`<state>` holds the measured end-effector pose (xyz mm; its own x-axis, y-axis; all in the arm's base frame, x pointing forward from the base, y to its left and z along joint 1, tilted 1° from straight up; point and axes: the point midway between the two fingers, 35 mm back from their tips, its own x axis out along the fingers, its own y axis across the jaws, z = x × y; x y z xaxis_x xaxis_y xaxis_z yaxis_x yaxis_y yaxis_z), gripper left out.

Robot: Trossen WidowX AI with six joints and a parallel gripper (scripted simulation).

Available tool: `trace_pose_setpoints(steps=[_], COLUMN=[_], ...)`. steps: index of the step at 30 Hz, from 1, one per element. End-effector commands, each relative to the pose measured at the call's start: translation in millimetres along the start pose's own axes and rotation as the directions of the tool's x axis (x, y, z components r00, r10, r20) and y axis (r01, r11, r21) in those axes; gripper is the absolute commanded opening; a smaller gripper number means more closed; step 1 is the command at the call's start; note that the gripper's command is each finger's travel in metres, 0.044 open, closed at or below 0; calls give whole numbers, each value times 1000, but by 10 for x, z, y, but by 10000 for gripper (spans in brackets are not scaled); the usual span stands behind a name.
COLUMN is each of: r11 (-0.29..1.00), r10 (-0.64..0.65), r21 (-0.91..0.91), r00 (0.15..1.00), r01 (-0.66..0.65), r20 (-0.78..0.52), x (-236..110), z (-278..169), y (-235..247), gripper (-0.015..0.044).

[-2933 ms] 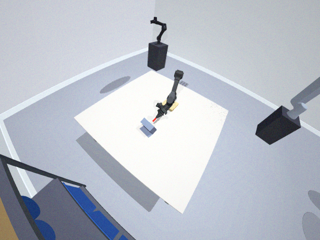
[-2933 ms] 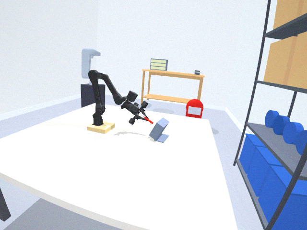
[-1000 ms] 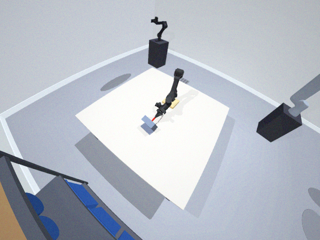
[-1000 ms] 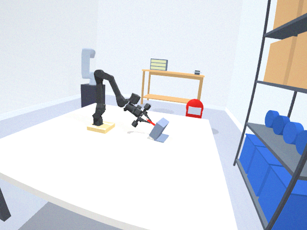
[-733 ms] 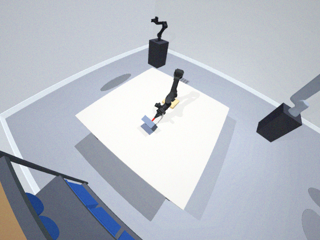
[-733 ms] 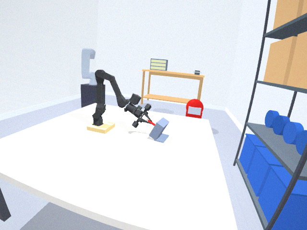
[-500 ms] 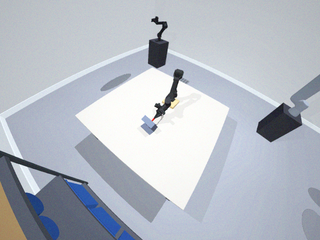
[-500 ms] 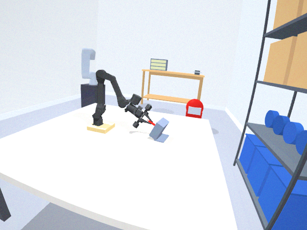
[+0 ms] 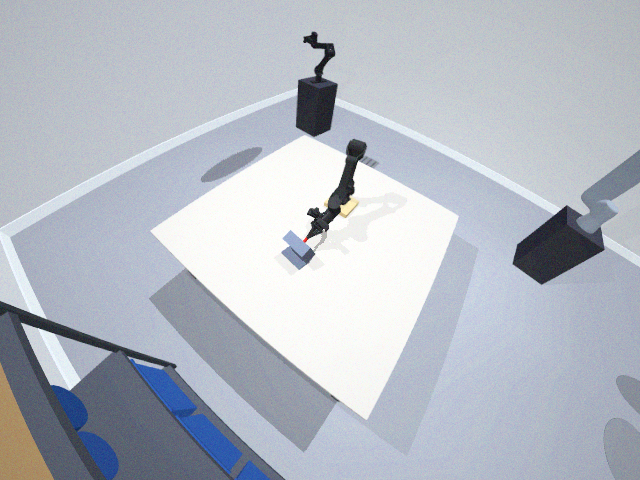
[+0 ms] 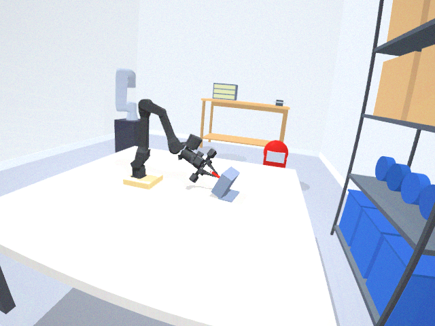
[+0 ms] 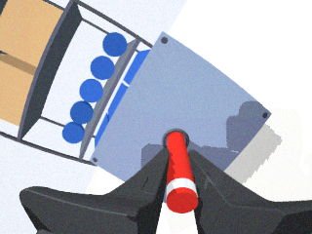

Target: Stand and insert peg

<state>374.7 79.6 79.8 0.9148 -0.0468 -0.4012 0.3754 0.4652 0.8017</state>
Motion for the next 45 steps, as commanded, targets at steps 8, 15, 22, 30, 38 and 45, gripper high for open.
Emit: trace_pose_setpoints(steps=[8, 15, 22, 30, 38, 45], r11=[1000, 1000, 1000, 1000, 1000, 1000], r10=[-2, -2, 0, 0, 0, -1], r21=[-7, -7, 0, 0, 0, 0], r00=[1000, 1000, 1000, 1000, 1000, 1000], r01=[2, 2, 0, 0, 0, 1], r20=[-4, -4, 1, 1, 1, 0], x=[71, 86, 71, 71, 62, 2], z=[-9, -11, 1, 1, 1, 0], y=[-7, -6, 4, 4, 6, 21], gripper=[0, 0, 0, 184, 394, 440])
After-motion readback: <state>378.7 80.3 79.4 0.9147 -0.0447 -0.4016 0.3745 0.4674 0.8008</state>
